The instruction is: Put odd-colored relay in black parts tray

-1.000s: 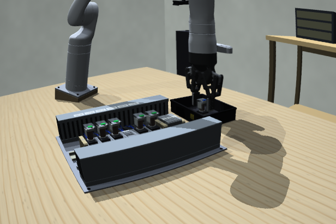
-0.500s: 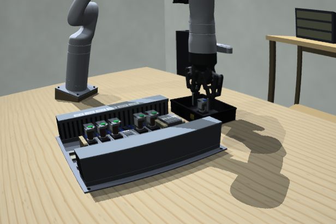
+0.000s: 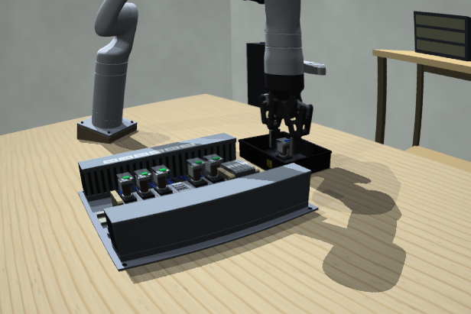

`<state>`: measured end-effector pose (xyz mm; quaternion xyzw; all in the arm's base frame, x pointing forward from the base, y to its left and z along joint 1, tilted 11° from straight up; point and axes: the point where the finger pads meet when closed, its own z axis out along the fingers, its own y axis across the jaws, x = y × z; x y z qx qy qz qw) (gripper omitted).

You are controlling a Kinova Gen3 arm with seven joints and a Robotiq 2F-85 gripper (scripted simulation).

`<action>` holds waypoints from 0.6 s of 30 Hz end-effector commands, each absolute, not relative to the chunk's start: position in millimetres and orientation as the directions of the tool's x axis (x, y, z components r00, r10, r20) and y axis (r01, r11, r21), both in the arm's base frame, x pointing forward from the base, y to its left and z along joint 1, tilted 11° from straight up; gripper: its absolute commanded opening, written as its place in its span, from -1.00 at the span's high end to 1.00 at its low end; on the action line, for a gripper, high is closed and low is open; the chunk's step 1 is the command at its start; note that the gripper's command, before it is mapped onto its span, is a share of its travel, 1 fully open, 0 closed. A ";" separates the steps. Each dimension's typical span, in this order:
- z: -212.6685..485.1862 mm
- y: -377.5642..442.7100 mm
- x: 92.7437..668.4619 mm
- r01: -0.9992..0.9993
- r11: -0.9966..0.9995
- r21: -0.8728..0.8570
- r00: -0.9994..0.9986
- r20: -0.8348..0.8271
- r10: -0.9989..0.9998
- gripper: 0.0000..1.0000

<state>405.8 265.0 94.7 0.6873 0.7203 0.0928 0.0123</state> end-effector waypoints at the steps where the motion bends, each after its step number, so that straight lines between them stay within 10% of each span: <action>1: 95.6 265.2 406.2 0.988 0.038 0.152 -0.055 0.111 0.992 -0.22; 18: 97.0 265.1 406.0 0.988 0.038 0.152 -0.055 0.111 0.992 -0.22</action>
